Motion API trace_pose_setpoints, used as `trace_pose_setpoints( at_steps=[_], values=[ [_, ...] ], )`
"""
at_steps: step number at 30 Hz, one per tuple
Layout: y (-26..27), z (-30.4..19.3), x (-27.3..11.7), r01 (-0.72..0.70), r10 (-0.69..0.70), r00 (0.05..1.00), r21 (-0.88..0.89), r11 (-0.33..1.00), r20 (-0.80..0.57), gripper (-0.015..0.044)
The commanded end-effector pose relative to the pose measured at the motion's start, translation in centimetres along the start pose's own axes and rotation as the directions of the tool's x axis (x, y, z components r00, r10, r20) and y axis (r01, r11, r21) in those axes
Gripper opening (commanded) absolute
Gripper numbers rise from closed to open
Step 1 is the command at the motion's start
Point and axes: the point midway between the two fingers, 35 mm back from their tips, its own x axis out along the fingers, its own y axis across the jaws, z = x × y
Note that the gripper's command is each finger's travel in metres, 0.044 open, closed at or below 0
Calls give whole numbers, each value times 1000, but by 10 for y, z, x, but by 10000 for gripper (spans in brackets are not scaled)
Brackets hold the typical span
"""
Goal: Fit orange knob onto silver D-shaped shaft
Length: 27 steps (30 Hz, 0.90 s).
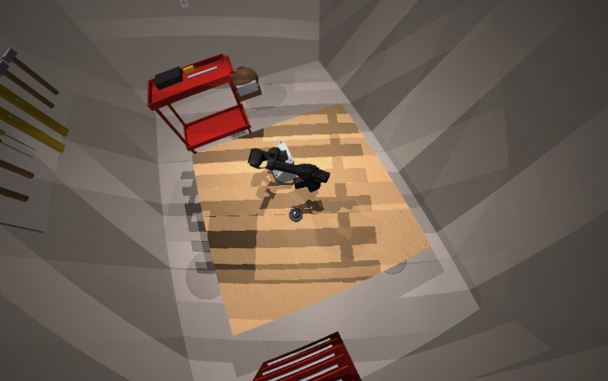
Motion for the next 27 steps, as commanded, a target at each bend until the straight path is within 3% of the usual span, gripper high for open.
trace_pose_setpoints(
  at_steps=[1, 16, 27],
  values=[
    [0, 1, -3, -33, 33, 999, -2, 999, -1, 0],
    [-2, 13, -30, -323, 323, 946, -4, 946, -4, 0],
    [-4, 24, -57, -574, 574, 819, -5, 819, -3, 0]
  ],
)
